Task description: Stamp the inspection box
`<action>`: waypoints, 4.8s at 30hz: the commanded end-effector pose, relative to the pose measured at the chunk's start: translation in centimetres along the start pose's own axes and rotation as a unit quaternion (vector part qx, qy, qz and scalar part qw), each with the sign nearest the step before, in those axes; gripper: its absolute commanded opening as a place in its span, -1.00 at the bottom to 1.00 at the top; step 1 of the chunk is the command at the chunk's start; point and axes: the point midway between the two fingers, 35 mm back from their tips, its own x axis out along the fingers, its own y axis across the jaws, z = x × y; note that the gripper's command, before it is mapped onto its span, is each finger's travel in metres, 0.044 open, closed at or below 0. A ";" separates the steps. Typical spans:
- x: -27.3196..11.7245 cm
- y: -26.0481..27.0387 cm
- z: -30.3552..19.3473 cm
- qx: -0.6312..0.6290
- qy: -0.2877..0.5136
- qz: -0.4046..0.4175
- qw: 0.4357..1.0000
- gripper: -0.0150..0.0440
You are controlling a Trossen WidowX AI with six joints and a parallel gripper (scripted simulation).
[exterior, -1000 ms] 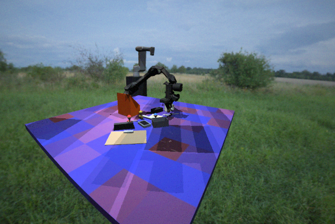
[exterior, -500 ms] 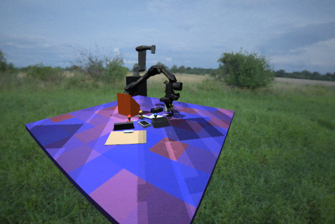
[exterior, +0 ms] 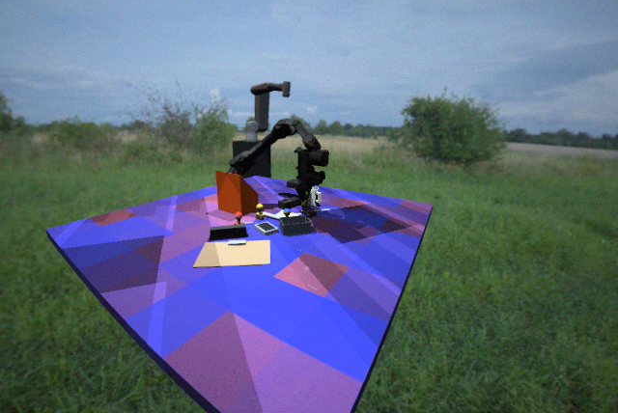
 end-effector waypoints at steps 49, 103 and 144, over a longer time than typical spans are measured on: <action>2.0 -16.2 -8.0 0.005 0.007 0.004 1.000 -0.49; 5.6 -16.1 -8.1 0.005 0.007 0.006 1.000 -0.49; 6.2 -16.1 -8.2 0.002 0.008 0.005 1.000 -0.49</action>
